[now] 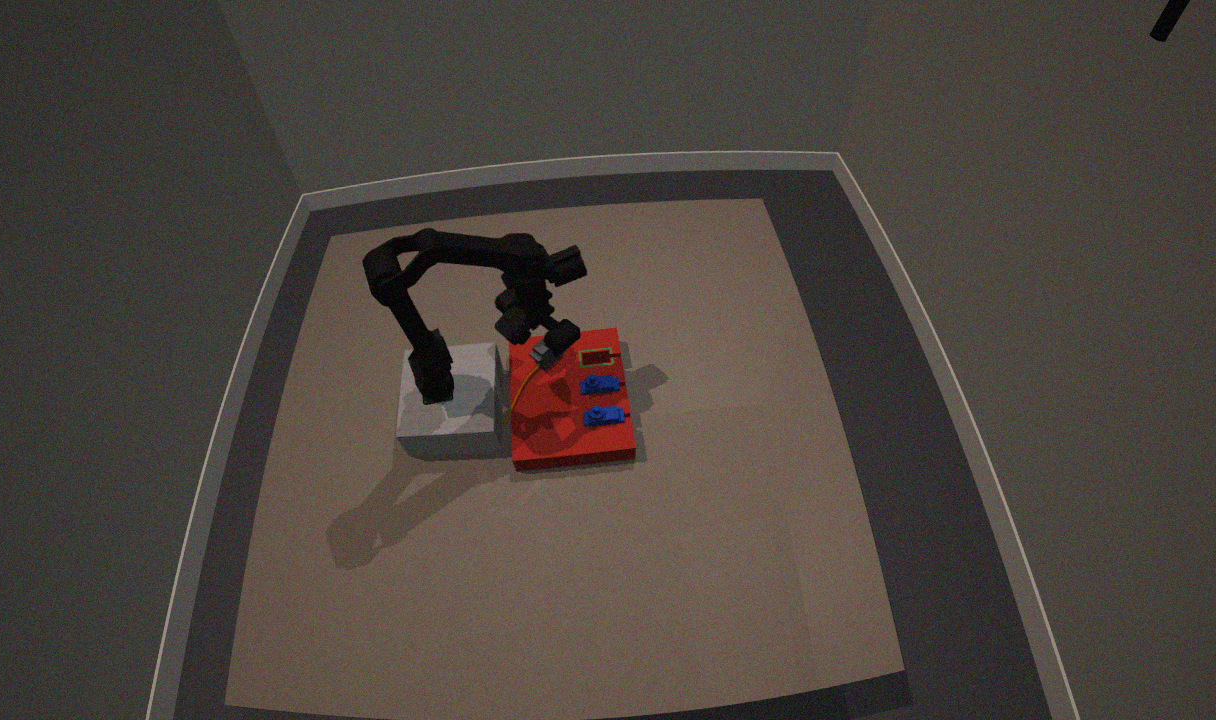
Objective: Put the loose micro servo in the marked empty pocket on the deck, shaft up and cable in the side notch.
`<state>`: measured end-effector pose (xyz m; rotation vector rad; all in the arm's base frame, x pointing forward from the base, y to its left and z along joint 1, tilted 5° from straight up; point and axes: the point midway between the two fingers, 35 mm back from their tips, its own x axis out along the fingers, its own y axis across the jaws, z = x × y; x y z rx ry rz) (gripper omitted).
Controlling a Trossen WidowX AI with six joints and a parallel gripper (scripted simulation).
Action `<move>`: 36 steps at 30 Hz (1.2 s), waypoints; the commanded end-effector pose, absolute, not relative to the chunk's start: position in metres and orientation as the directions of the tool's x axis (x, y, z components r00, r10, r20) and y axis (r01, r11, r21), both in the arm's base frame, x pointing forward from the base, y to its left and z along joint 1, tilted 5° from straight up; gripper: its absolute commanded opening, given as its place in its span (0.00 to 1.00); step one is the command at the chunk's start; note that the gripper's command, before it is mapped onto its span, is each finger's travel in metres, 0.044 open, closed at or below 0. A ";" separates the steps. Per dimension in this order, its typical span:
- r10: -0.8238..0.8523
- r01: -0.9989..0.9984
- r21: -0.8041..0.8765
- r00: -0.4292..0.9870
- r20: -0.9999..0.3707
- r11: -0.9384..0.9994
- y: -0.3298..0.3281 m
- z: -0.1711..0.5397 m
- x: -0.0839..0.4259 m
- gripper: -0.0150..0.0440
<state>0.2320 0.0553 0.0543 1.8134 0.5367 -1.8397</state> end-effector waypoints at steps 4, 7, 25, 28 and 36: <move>-0.072 0.597 0.060 0.003 -0.997 -0.800 0.055 0.044 0.231 1.00; -0.072 0.597 0.060 0.003 -0.997 -0.800 0.055 0.039 0.231 1.00; -0.072 0.597 0.060 0.003 -0.997 -0.800 0.054 0.032 0.231 0.47; -0.072 0.597 0.060 0.003 -0.997 -0.800 0.054 0.032 0.231 0.43; -0.072 0.597 0.060 0.003 -0.997 -0.800 0.055 0.045 0.231 0.25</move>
